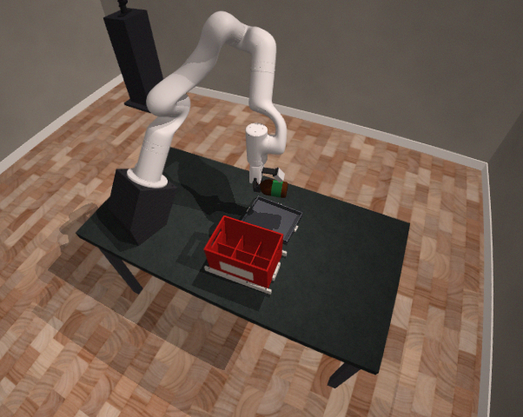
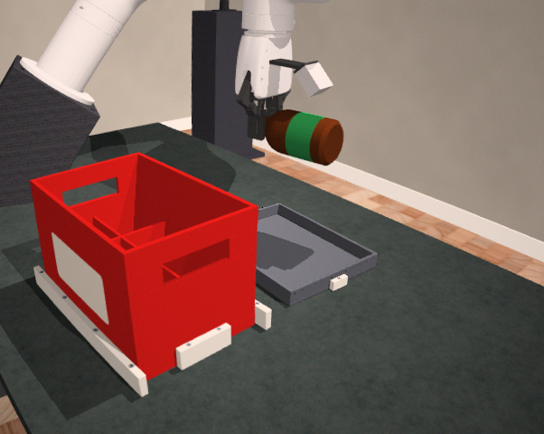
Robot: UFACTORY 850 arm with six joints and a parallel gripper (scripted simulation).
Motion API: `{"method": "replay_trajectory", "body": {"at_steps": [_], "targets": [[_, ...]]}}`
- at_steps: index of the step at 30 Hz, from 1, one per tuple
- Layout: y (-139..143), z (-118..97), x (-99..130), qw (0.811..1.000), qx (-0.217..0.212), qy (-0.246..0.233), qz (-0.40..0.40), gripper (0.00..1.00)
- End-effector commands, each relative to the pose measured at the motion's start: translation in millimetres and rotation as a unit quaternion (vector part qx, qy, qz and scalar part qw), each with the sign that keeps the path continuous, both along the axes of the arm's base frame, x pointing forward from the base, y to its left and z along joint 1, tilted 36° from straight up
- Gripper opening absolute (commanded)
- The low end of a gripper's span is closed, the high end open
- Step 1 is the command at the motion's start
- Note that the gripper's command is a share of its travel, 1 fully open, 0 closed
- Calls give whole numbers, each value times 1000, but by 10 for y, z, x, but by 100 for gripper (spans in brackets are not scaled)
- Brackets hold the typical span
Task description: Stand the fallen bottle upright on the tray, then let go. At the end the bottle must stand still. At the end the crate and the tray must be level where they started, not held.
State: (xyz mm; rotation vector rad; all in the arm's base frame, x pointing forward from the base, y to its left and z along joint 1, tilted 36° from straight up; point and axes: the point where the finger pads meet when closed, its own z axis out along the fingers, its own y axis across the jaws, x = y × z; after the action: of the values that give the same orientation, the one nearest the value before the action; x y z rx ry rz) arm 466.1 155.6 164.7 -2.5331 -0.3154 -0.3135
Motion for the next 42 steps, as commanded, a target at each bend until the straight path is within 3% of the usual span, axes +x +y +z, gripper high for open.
{"method": "replay_trajectory", "body": {"at_steps": [1, 26, 42], "targets": [[-2, 5, 6, 1000, -3, -15, 19, 0], [-2, 5, 6, 999, -6, -24, 32, 0], [-2, 5, 6, 990, -21, -79, 112, 0]]}}
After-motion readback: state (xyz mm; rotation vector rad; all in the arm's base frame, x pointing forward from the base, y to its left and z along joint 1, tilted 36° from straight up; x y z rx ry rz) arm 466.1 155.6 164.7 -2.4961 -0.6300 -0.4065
